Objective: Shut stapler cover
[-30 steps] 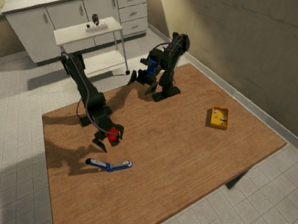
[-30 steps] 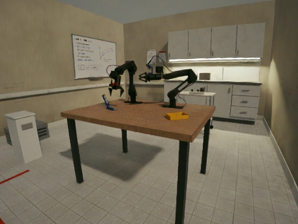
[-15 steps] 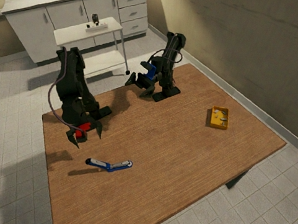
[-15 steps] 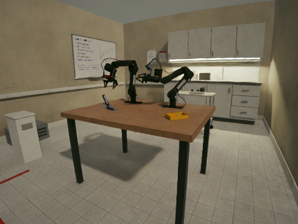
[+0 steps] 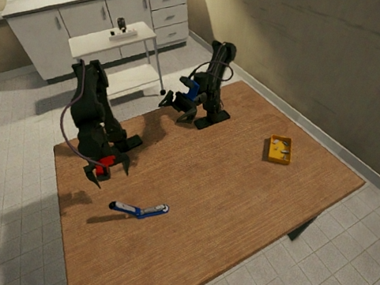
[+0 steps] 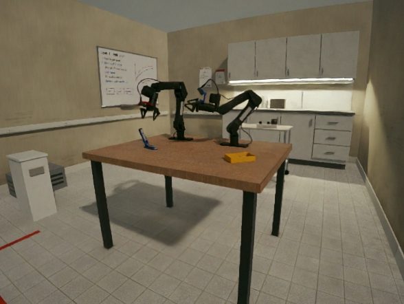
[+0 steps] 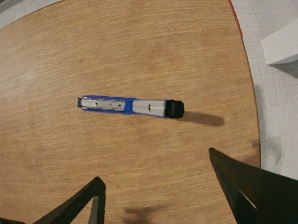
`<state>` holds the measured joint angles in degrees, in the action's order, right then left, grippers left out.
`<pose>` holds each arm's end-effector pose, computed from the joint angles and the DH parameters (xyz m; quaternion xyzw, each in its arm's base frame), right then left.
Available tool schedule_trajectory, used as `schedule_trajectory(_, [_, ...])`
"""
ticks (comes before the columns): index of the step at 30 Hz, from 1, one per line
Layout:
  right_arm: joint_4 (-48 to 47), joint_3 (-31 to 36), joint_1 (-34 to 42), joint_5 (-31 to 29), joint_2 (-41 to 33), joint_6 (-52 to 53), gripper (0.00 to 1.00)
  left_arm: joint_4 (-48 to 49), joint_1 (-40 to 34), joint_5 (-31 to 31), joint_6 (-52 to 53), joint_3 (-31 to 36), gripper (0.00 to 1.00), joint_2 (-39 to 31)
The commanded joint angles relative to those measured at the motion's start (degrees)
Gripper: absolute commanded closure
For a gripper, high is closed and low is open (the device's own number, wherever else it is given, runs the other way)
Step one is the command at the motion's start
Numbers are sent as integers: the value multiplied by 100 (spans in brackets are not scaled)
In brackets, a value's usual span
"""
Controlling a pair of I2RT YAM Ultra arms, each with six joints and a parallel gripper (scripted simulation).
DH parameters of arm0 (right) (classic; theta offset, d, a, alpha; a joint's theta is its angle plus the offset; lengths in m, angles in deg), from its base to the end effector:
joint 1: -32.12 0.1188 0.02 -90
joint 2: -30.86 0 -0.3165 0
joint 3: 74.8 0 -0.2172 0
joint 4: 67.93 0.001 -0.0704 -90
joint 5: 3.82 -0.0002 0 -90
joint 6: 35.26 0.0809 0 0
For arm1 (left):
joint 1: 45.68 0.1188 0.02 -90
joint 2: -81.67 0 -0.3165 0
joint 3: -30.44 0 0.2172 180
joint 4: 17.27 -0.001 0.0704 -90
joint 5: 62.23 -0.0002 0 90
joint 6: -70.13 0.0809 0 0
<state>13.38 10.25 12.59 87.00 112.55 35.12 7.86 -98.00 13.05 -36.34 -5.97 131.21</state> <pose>0.2288 -0.0789 0.3414 -0.0021 0.9817 -0.0572 0.1817 0.0894 -0.1477 0.3410 0.2868 0.5632 -0.5019 0.5904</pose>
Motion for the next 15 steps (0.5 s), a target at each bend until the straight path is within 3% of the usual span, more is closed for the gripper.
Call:
schedule_trajectory(1, [36, -170, -18, 11, -47, -13, 0, 109, 52, -39, -39, -36, 0, -2])
schedule_trajectory(5, [302, -289, 74, -264, 102, -502, 45, 110, 52, -39, -39, -36, 0, -1])
schedule_trajectory(6, [408, -351, 131, -388, 204, -761, 50, 110, 52, -39, -39, -36, 0, -1])
schedule_trajectory(10, [571, -536, 319, -608, 521, -1224, 50, 110, 52, -39, -39, -36, 0, -1])
schedule_trajectory(15, [1001, -1134, 823, -1125, 1437, -2200, 50, 110, 52, -39, -39, -36, 0, -1])
